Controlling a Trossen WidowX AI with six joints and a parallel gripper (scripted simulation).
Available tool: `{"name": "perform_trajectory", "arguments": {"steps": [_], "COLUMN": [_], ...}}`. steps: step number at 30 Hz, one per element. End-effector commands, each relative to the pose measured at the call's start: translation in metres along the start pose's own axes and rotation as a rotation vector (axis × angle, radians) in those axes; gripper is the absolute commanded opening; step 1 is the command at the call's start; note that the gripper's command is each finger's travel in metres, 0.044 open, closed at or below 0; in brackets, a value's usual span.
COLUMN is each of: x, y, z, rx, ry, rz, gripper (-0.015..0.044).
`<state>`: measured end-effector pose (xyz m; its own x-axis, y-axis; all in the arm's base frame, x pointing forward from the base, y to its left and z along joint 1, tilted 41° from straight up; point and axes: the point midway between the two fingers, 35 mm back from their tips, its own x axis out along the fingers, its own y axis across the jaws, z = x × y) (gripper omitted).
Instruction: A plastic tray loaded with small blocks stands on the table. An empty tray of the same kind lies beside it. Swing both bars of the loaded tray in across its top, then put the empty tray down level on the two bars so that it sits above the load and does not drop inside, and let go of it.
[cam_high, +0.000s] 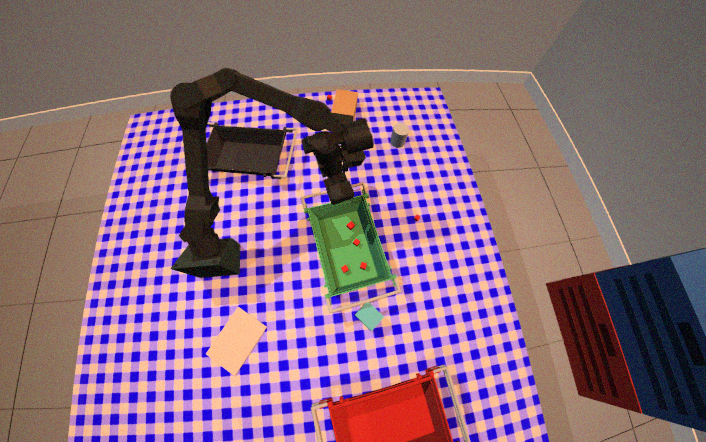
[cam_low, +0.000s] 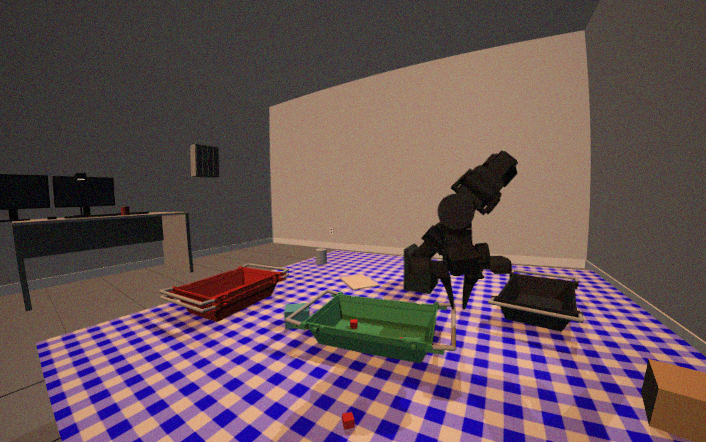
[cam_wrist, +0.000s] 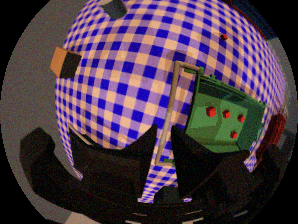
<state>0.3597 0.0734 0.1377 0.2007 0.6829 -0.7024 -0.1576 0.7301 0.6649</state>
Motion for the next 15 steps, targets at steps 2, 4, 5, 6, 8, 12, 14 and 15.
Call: {"name": "perform_trajectory", "arguments": {"steps": [2, 4, 5, 6, 8, 12, 14, 15], "x": [-0.002, -0.002, -0.002, -0.002, 0.000, 0.014, 0.023, 0.027], "y": [-0.005, -0.005, -0.005, -0.005, -0.005, -0.006, -0.006, -0.007], "z": [-0.004, -0.004, -0.004, -0.004, -0.004, -0.005, -0.006, -0.006], "rx": [0.069, 0.069, 0.069, 0.069, 0.069, 0.069, 0.069, 0.069], "ry": [0.111, 0.111, 0.111, 0.111, 0.111, 0.111, 0.111, 0.111], "rz": [-0.050, -0.050, -0.050, -0.050, -0.050, -0.050, -0.050, -0.050], "gripper": [0.0085, 0.0085, 0.0085, 0.0085, 0.0085, 0.0085, 0.0085, 0.0085]}}
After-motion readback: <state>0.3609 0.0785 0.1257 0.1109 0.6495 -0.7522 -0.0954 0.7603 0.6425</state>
